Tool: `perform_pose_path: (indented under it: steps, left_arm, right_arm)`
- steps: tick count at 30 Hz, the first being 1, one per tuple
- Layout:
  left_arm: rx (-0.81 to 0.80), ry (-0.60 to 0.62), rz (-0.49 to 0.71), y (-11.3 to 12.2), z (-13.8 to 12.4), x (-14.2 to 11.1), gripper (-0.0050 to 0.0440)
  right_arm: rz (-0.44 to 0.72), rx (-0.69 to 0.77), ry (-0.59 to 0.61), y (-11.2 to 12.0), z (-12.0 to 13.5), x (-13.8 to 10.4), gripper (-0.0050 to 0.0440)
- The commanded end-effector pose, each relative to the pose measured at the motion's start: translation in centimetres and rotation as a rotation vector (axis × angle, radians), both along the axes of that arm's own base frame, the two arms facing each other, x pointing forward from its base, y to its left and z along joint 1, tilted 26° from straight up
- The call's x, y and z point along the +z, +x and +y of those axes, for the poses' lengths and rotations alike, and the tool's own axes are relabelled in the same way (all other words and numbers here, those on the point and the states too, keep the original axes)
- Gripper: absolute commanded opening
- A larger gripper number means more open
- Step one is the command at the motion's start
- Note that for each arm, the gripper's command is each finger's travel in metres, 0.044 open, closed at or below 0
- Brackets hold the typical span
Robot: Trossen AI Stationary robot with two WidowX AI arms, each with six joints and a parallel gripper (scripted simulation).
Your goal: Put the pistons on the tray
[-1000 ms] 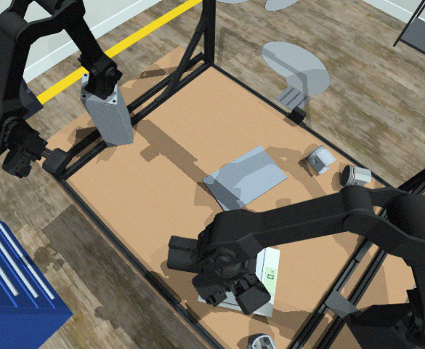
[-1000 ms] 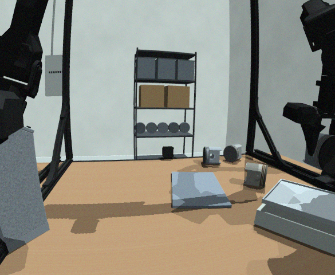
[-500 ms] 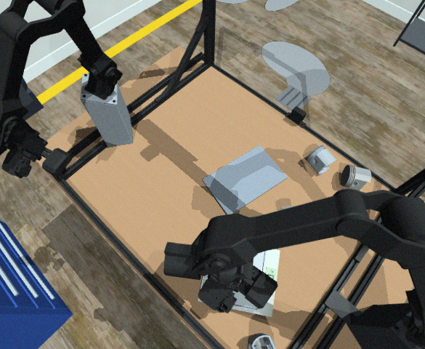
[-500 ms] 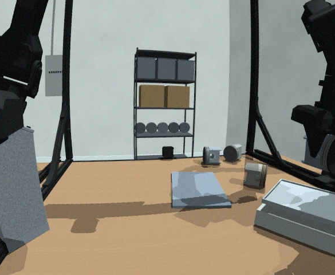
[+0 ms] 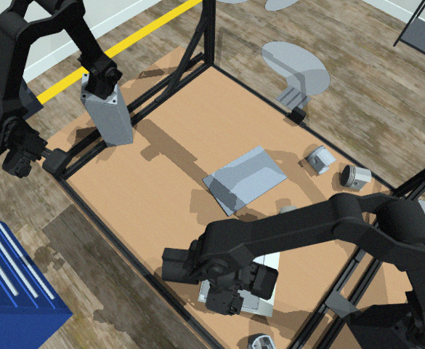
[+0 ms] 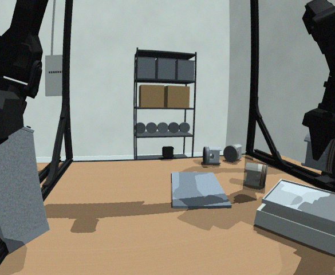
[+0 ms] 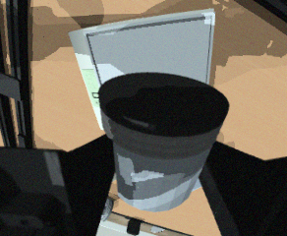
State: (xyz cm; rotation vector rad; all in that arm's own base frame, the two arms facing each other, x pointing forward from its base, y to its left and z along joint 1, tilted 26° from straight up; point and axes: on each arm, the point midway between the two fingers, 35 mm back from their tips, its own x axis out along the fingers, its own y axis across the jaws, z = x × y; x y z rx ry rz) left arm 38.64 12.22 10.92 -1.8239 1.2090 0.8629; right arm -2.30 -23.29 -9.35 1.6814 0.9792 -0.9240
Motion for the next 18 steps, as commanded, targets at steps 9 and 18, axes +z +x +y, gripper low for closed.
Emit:
perform_pose_path:
  steps: [9, 18]
  left_arm:
    - [0.011, -0.011, 0.009, 0.5, -0.7, -1.6, 0.0158]
    - [0.011, -0.011, 0.009, 0.9, -1.1, -2.6, 0.0158]
  right_arm:
    - [-0.003, 0.001, 0.001, 0.0, 0.0, 0.0, 0.0440]
    - [-0.003, 0.001, 0.001, 0.0, 0.0, 0.0, 0.0440]
